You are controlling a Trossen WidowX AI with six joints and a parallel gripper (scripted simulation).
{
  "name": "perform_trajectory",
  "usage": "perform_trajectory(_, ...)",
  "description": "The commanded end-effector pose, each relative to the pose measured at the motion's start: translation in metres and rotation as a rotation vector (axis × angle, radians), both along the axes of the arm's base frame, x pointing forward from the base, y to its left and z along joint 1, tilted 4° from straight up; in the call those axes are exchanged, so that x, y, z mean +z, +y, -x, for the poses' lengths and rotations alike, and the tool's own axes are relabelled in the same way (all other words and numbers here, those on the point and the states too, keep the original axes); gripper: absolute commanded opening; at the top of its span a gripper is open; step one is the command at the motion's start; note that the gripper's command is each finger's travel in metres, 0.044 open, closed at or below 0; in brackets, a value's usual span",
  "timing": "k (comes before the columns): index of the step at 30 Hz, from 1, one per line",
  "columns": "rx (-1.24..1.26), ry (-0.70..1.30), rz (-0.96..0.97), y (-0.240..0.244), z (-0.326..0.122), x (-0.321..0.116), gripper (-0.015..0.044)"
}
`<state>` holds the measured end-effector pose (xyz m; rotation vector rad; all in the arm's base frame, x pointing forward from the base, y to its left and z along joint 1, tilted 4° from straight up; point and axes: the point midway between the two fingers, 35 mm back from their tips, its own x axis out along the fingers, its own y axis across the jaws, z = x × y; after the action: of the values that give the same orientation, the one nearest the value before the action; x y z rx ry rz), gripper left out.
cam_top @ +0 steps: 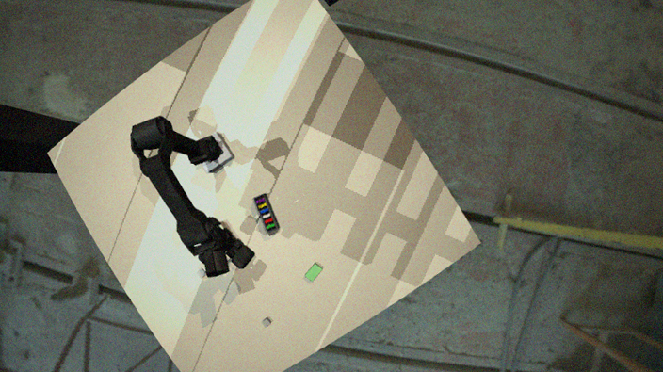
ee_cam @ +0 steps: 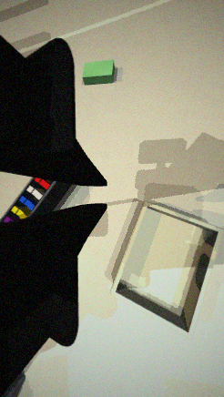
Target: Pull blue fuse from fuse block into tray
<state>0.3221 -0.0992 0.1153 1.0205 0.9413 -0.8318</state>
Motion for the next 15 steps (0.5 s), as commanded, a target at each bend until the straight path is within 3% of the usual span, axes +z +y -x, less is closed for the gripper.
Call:
perform_trajectory(1, -0.240, 0.123, -0.215, 0.073, 0.006, -0.014, 0.0073)
perform_trajectory(8, -0.498, 0.280, -0.307, 0.129, 0.031, -0.026, 0.0073)
perform_trajectory(15, -0.503, 0.283, -0.307, 0.126, 0.032, -0.026, 0.0073)
